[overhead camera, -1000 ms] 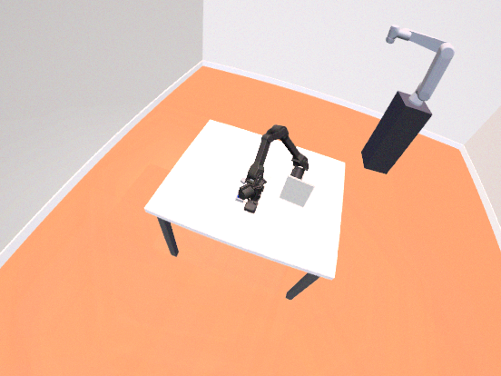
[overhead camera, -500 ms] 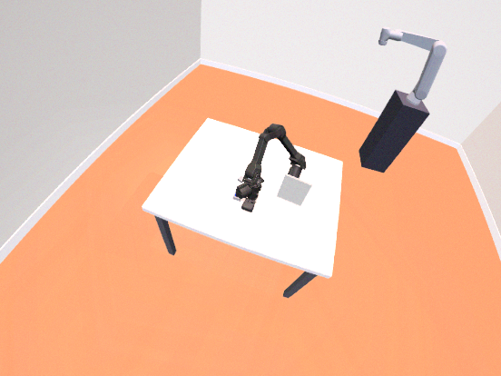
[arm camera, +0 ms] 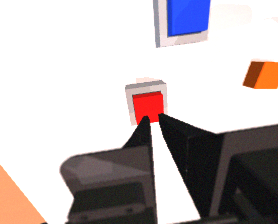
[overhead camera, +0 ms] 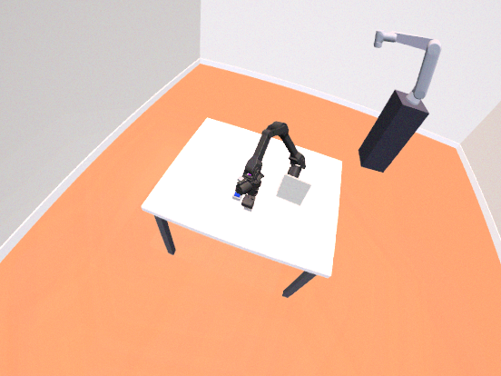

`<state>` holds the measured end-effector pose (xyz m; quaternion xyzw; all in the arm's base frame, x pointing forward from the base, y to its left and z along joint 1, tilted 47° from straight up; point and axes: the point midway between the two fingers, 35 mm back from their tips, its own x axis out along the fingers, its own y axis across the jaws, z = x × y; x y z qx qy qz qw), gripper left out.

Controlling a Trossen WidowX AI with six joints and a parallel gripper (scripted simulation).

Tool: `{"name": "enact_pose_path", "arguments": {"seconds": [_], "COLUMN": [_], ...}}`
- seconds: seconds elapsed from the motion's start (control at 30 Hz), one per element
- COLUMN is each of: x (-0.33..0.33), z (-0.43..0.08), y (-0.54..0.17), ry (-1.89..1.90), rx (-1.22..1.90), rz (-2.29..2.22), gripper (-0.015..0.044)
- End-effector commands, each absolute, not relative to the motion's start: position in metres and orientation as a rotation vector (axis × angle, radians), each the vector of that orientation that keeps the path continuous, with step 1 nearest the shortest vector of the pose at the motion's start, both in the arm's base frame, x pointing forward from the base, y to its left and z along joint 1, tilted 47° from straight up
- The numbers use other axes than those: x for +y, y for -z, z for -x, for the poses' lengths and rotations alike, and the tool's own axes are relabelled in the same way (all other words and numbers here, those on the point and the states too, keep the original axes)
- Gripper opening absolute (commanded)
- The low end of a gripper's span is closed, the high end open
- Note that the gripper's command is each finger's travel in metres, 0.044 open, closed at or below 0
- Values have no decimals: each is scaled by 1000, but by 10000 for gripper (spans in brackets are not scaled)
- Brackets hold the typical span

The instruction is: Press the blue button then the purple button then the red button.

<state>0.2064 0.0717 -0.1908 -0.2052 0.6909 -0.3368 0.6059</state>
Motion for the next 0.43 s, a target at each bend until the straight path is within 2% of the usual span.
{"name": "enact_pose_path", "arguments": {"seconds": [0.0, 0.13, 0.33, 0.4], "x": [83, 95, 96, 96], "z": [-230, -265, -267, -267], "y": [175, 146, 144, 144], "ry": [784, 785, 785, 785], "rx": [1599, 1598, 1598, 1598], "rz": [465, 465, 465, 465], "gripper": [125, 230, 387, 400]}}
